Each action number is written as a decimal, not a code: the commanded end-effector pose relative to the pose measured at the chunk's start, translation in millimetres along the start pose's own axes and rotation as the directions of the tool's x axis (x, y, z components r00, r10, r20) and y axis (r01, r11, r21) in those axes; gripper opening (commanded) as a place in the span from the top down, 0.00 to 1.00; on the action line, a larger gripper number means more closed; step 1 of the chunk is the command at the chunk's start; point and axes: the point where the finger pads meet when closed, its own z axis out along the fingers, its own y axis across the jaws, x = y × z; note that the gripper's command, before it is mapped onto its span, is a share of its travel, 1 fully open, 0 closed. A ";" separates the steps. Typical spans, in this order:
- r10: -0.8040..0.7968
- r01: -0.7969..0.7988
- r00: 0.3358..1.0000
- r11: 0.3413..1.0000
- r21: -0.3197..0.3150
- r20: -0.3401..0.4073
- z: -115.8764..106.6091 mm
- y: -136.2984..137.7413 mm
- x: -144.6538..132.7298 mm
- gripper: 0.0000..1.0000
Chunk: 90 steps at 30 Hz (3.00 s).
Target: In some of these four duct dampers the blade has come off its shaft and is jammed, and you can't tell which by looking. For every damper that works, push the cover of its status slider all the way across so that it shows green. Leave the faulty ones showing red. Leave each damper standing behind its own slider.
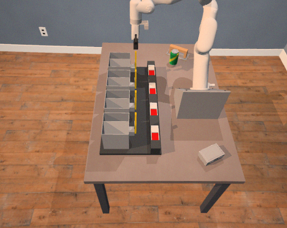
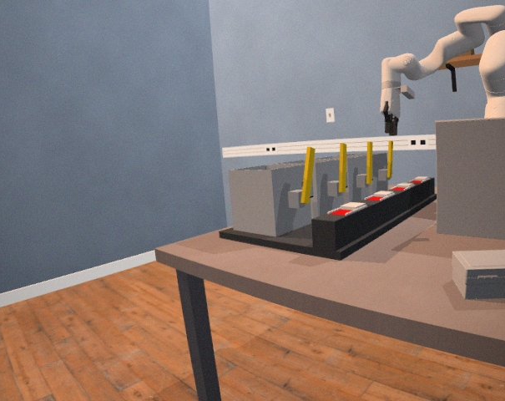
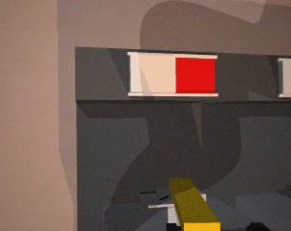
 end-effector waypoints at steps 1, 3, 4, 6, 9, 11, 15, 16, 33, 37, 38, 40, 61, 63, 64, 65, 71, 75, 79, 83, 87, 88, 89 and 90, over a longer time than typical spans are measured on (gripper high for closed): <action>-0.001 0.001 1.000 1.000 -0.004 0.006 -1.3 -0.8 0.5 0.61; -0.001 0.001 1.000 1.000 -0.004 0.006 -1.3 -0.8 0.5 0.61; -0.001 0.001 1.000 1.000 -0.004 0.006 -1.3 -0.8 0.5 0.61; -0.001 0.001 1.000 1.000 -0.004 0.006 -1.3 -0.8 0.5 0.61; -0.001 0.001 1.000 1.000 -0.004 0.006 -1.3 -0.8 0.5 0.61; -0.001 0.001 1.000 1.000 -0.004 0.006 -1.3 -0.8 0.5 0.61; -0.001 0.001 1.000 1.000 -0.004 0.006 -1.1 -0.8 0.5 0.61; -0.001 0.001 1.000 1.000 -0.004 0.006 -0.9 -0.8 0.5 0.61; -0.001 0.001 1.000 1.000 -0.004 0.005 14.7 -0.9 0.2 0.61; -0.001 0.001 1.000 1.000 -0.004 0.005 22.9 -0.9 0.1 0.61; -0.001 0.001 1.000 1.000 -0.004 0.005 25.1 -1.0 0.1 0.61; -0.001 0.001 1.000 1.000 -0.004 0.005 29.7 -1.0 0.0 0.61; -0.001 0.001 1.000 1.000 -0.004 0.005 68.8 -1.2 -0.6 0.61; -0.001 0.001 1.000 1.000 -0.004 0.005 71.1 -1.2 -0.6 0.61; -0.001 0.001 1.000 1.000 -0.004 0.005 72.0 -1.2 -0.6 0.61; -0.001 0.001 1.000 1.000 -0.004 0.005 72.0 -1.2 -0.6 0.61; -0.001 0.001 1.000 1.000 -0.004 0.005 75.0 -1.2 -0.7 0.61; -0.001 0.001 1.000 1.000 -0.004 0.005 75.6 -1.2 -0.7 0.61; -0.001 0.001 1.000 1.000 -0.004 0.005 75.7 -1.2 -0.7 0.61; -0.001 0.001 1.000 1.000 -0.004 0.005 75.7 -1.2 -0.7 0.61; -0.001 0.001 1.000 1.000 -0.004 0.005 75.7 -1.2 -0.7 0.61; -0.001 0.001 1.000 1.000 -0.004 0.005 75.7 -1.2 -0.7 0.61; -0.001 0.001 1.000 1.000 -0.004 0.005 75.7 -1.2 -0.7 0.81; -0.001 0.001 1.000 1.000 -0.004 0.005 75.7 -1.2 -0.7 0.81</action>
